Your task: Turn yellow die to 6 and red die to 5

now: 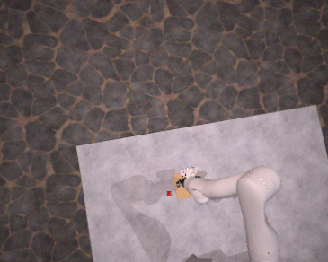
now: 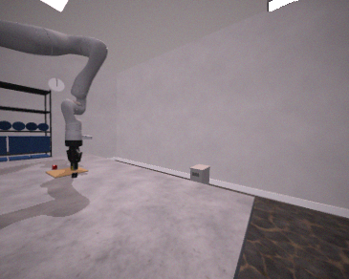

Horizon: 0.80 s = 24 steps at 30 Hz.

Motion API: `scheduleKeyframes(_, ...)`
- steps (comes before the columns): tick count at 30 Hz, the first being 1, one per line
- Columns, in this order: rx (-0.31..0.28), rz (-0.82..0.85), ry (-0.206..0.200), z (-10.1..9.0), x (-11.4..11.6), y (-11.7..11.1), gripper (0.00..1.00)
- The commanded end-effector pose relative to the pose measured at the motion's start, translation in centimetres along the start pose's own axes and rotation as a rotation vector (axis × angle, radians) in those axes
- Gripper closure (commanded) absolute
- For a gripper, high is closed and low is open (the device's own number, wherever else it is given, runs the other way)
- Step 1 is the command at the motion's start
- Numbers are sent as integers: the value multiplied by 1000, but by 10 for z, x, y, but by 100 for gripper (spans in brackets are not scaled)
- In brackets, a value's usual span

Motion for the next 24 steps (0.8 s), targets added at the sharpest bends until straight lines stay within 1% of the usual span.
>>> scheduleKeyframes(1,1,0,-1,-1,0,-1,69)
scheduleKeyframes(3,1,0,-1,-1,0,-1,69)
scheduleKeyframes(4,1,0,-1,-1,0,-1,65)
scheduleKeyframes(18,1,0,-1,-1,0,-1,65)
scheduleKeyframes(24,1,0,-1,-6,0,-1,65)
Point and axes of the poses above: the point where the finger pads meet when closed, its own z axis out along the fingers, its own x axis across the jaws, y = z × x, the point moved 2 cm from there along -z, back along the fingers, and after that the axes turned 6 degrees about z, right-handed, at the moved point
